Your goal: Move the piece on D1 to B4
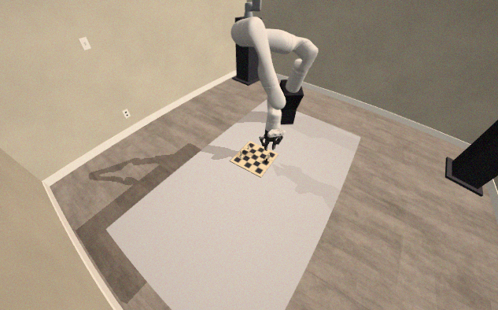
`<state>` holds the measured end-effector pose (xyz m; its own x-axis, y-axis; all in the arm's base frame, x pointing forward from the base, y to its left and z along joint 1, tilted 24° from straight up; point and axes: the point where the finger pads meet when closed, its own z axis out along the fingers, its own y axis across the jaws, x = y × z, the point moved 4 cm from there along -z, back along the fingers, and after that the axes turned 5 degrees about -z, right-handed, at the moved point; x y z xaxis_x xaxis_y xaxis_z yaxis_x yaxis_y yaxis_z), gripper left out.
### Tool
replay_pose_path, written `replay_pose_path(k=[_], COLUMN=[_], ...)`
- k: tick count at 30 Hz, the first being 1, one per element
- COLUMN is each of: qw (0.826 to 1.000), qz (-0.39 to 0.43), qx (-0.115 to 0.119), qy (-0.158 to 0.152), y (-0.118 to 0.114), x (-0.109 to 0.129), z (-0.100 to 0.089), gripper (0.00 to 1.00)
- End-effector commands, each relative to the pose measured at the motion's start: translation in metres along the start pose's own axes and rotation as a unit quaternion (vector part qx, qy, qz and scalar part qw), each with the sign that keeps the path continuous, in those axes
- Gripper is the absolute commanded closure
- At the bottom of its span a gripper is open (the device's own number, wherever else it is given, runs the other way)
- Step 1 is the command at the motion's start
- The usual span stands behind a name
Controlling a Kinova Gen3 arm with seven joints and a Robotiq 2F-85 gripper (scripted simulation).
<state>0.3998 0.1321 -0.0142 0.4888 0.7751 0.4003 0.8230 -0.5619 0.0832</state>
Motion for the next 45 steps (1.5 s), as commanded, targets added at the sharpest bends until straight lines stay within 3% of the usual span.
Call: replay_pose_path(k=[1, 22, 45], qw=[1.000, 1.000, 1.000], qz=[0.001, 0.001, 0.001], qx=[0.003, 0.003, 0.003], qy=[-0.001, -0.001, -0.001], y=[-0.002, -0.002, -0.002], x=[-0.001, -0.001, -0.001], z=[0.006, 0.030, 0.032], gripper=[0.61, 0.61, 0.61])
